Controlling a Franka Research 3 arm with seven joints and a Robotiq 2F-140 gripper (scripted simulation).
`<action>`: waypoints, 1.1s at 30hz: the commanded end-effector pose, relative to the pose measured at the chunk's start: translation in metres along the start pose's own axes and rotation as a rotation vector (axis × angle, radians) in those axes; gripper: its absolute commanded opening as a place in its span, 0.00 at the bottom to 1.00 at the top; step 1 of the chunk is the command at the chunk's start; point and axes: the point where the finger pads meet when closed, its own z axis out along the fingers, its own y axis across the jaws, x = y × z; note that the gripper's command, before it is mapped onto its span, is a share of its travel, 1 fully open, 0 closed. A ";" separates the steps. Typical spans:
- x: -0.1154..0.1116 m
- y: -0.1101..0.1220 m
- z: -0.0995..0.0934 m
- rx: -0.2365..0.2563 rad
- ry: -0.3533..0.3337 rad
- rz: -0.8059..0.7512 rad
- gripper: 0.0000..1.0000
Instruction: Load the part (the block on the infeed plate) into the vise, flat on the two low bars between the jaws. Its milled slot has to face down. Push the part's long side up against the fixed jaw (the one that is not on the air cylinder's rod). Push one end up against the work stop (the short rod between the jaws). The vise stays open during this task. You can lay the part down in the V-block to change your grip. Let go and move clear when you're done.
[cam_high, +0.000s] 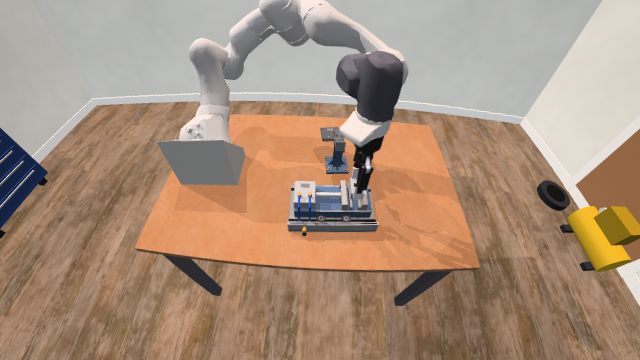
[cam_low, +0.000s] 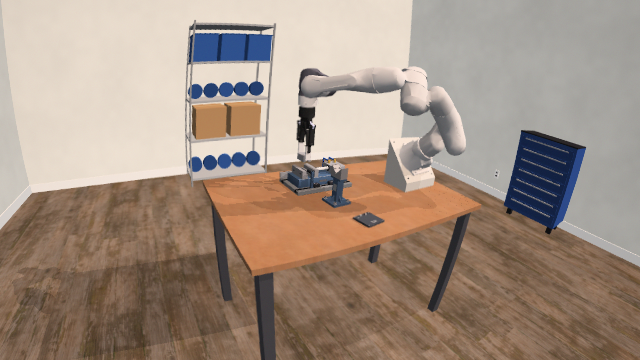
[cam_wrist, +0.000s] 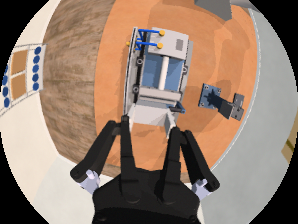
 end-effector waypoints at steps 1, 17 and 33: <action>-0.002 -0.002 -0.001 0.004 -0.007 -0.006 0.00; -0.002 -0.002 -0.001 0.004 -0.007 -0.006 0.00; -0.002 -0.002 0.004 0.004 -0.007 -0.008 0.00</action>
